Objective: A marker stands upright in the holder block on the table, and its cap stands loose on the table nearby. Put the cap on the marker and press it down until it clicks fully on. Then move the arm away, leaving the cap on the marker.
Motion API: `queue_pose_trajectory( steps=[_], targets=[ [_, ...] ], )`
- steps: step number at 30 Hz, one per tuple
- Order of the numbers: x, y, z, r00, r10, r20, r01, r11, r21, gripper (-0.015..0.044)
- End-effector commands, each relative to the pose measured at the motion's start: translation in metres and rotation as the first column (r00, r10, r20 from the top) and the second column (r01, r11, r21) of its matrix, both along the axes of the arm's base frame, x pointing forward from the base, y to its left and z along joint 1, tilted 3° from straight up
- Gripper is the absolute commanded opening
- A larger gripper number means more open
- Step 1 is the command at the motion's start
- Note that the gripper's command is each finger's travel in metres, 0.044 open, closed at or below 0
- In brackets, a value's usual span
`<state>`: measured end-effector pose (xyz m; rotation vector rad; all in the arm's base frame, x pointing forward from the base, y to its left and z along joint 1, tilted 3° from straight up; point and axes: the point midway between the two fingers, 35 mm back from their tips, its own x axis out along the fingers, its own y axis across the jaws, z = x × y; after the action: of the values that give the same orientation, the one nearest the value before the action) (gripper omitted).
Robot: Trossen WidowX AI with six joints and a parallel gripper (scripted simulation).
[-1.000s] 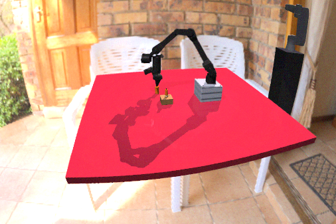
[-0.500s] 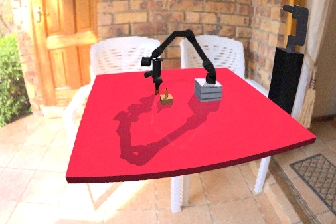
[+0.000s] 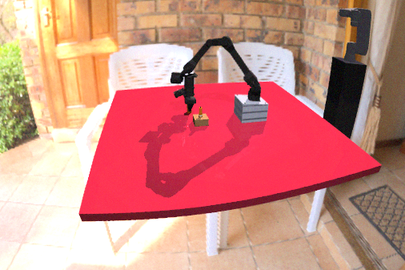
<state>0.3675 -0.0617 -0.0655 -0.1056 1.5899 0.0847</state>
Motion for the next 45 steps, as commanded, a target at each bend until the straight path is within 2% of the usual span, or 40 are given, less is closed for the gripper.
queue_pose_trajectory(
  steps=[1,10,13,14,31,45],
  targets=[
    [-0.001,0.000,-0.002,1.000,0.004,-0.003,-0.004,1.000,-0.004,0.0142],
    [-0.001,0.000,-0.002,1.000,0.004,-0.003,-0.004,1.000,-0.004,0.0082],
    [0.000,0.000,0.003,1.000,0.004,-0.003,-0.004,1.000,-0.004,0.0003],
    [0.000,0.000,0.006,1.000,0.004,-0.003,-0.004,1.000,-0.004,0.0000],
    [0.001,0.002,0.059,1.000,0.004,-0.003,-0.004,1.000,-0.004,0.0000],
    [-0.012,0.058,0.080,1.000,0.004,-0.003,-0.004,1.000,0.001,0.0000]
  ],
)
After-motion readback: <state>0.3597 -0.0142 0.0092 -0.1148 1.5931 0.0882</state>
